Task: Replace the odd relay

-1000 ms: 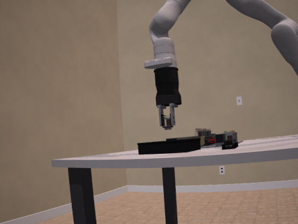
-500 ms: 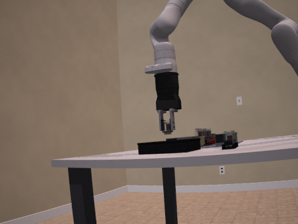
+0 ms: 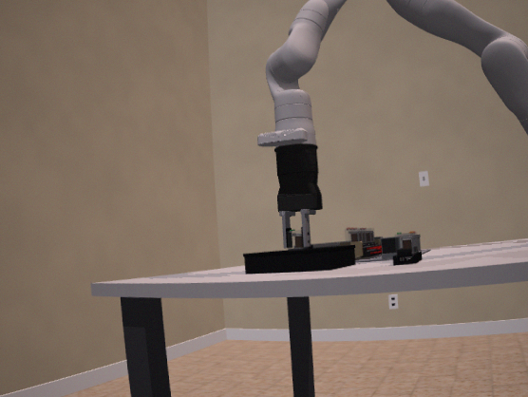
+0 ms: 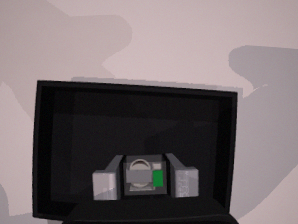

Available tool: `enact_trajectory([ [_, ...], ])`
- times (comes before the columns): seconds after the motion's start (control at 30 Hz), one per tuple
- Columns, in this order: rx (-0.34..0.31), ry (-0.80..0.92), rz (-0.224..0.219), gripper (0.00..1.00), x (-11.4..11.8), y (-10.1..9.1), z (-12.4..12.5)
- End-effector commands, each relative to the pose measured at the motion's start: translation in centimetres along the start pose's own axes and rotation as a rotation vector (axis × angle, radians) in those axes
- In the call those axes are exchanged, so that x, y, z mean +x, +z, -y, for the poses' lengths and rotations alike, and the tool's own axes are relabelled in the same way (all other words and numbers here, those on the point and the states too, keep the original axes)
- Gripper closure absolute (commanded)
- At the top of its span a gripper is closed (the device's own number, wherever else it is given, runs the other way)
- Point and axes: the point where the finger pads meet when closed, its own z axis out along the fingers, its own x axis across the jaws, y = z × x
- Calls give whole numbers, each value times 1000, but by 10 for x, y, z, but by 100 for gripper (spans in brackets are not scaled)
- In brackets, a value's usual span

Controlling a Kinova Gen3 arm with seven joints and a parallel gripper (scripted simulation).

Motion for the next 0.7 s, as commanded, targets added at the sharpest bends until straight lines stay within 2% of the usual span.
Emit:
enact_trajectory([
  [0.0, 11, -10, 15, 100, -7, 10, 8],
  [0.2, 14, -13, 18, 100, -9, 28, 9],
  [0.3, 5, -5, 7, 100, -4, 24, 3],
  [0.67, 12, -11, 16, 100, -10, 32, 11],
])
